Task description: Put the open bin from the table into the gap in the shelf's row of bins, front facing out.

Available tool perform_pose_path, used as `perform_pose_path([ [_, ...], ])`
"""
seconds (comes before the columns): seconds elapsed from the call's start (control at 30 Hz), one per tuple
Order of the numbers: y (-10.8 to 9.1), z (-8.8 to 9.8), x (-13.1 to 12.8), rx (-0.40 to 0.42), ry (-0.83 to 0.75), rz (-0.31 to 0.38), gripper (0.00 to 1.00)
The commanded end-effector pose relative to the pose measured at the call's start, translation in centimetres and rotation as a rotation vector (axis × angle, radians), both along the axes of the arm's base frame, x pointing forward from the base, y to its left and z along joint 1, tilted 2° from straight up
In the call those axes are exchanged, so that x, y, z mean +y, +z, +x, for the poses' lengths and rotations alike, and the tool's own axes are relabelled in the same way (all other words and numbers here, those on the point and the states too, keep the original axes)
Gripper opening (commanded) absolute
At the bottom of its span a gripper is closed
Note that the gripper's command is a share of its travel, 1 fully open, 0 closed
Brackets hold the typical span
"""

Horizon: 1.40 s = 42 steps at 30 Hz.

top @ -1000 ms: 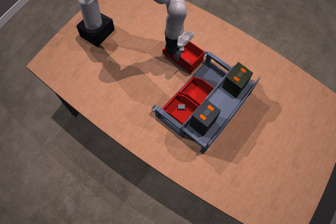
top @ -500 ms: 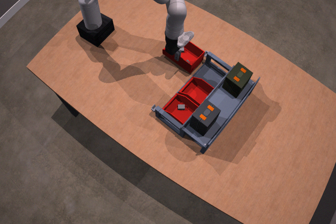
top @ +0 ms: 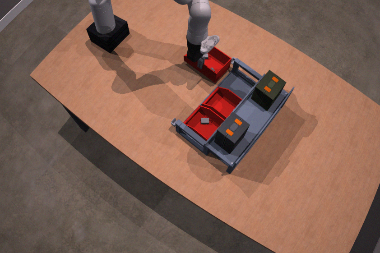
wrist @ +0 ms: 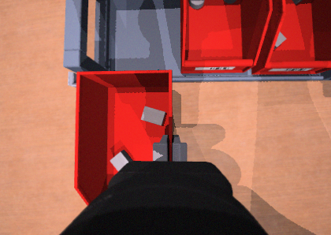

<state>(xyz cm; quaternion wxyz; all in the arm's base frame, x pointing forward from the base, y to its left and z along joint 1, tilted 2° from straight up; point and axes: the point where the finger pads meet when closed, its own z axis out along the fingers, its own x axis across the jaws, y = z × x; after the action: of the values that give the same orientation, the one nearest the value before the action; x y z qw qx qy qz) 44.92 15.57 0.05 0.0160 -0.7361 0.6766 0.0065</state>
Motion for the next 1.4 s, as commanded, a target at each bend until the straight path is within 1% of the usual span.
perform_pose_path([
  [0.0, 0.13, 0.11, 0.04, -0.003, 0.000, 0.001, 0.00],
  [0.43, 0.21, 0.19, 0.05, 0.027, 0.001, -0.001, 0.00],
  [0.87, 0.42, 0.42, 0.06, 0.107, 0.003, -0.008, 0.00],
  [1.37, 0.43, 0.43, 0.06, 0.115, 0.004, -0.008, 0.00],
])
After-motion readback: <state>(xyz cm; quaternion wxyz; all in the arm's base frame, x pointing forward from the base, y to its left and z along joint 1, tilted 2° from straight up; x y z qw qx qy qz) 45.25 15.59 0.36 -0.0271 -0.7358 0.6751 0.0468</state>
